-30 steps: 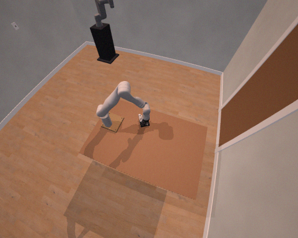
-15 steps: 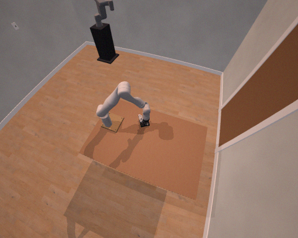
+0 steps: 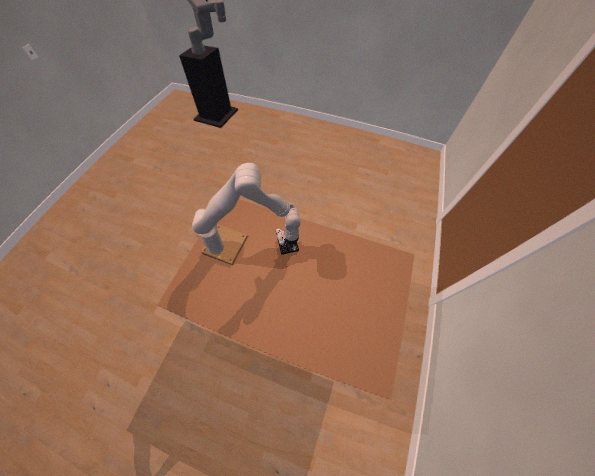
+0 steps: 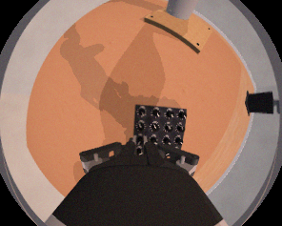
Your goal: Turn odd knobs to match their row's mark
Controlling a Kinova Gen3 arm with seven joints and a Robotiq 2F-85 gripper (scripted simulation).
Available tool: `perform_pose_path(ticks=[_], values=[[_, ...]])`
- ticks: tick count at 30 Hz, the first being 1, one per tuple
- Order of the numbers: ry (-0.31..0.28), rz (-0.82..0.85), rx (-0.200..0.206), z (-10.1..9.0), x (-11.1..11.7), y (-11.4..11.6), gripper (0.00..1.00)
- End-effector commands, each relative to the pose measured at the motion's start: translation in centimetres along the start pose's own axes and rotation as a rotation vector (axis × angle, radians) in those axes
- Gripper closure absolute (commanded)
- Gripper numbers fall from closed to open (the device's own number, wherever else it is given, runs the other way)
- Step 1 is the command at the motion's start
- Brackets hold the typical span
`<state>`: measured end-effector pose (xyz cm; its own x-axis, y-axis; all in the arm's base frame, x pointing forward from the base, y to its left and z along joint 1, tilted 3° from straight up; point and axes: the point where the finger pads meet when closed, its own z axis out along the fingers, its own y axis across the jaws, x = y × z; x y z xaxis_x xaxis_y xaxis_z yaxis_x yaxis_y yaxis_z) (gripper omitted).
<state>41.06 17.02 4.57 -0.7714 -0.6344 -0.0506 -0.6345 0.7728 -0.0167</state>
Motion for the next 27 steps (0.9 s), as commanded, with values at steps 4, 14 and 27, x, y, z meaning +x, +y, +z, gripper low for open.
perform_pose_path(ticks=[4,14,27], values=[[-0.001,0.001,0.001,-0.06,-0.02,-0.09,0.81],[-0.001,0.001,0.001,-0.06,-0.02,-0.09,0.81],[-0.001,0.001,0.001,-0.12,-0.02,-0.09,0.81]])
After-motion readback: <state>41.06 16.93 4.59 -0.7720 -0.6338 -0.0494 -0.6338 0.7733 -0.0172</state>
